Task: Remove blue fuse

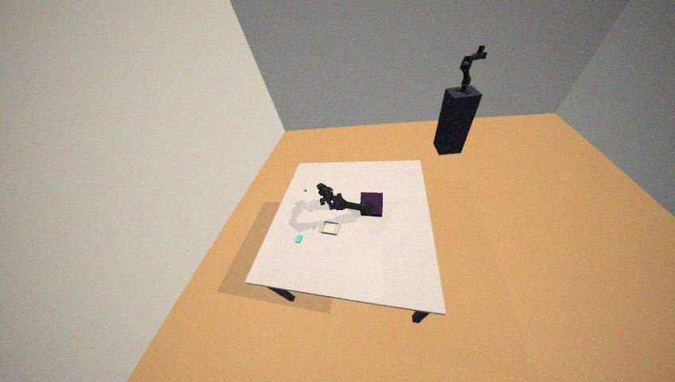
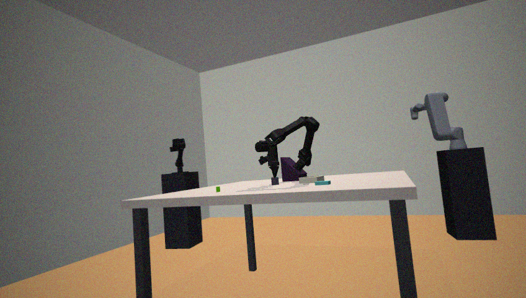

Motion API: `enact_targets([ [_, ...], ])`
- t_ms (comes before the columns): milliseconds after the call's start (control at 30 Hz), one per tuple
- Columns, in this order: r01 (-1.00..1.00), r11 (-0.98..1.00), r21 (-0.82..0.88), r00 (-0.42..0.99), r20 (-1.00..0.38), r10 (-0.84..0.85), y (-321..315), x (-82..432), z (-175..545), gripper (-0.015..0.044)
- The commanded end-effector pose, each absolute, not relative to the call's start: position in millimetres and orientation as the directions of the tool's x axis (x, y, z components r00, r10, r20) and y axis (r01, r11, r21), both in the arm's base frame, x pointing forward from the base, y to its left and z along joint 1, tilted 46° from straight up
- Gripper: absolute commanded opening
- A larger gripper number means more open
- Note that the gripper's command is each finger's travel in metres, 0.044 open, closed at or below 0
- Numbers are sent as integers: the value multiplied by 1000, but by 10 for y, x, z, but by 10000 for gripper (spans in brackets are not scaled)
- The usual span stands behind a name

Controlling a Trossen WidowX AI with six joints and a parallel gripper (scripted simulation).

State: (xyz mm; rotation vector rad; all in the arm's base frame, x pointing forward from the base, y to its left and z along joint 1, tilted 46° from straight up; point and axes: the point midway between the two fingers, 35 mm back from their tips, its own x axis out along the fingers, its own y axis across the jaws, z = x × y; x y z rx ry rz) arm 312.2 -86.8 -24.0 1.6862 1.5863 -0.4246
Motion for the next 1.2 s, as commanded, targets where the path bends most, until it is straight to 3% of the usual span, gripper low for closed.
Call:
enact_targets([
  [0, 951, 69, 301, 170, -698, 695, -870, 3123, -238, 23],
  [133, 951, 69, 301, 170, -698, 695, -870, 3123, -238, 0],
  [1167, 951, 68, 300, 171, -698, 695, -967, 3104, -148, 0],
])
